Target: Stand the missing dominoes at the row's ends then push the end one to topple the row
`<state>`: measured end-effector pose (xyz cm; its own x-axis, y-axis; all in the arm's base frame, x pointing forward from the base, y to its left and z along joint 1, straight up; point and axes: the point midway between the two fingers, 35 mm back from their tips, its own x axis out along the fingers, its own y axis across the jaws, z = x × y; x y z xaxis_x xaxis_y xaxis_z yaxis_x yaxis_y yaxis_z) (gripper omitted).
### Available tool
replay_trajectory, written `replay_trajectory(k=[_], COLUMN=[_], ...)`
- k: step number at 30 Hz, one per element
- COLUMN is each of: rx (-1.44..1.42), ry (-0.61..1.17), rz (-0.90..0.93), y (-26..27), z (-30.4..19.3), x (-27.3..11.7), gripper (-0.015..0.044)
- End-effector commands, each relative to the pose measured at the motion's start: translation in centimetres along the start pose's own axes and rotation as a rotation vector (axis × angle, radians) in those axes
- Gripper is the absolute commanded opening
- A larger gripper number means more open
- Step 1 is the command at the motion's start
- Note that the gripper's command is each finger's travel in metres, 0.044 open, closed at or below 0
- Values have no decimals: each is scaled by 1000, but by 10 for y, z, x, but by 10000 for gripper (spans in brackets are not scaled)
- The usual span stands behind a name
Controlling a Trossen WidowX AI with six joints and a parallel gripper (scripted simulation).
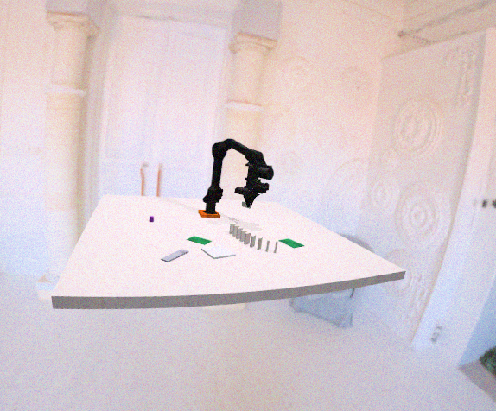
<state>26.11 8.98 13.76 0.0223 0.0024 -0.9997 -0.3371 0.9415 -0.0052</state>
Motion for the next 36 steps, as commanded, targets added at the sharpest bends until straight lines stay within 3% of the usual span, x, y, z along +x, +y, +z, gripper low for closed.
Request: replay_trajectory(k=[1, 8, 15, 27, 36], rx=[2, 35, 349, 355, 275], ry=[-1, -2, -2, -5, -165], rz=[2, 2, 11, 10, -28], y=[0, 9, 102, 105, 113], z=[-2, 3, 36, 37, 55], x=[-45, -47, -48, -47, -29], gripper=[27, 27, 27, 27, 27])
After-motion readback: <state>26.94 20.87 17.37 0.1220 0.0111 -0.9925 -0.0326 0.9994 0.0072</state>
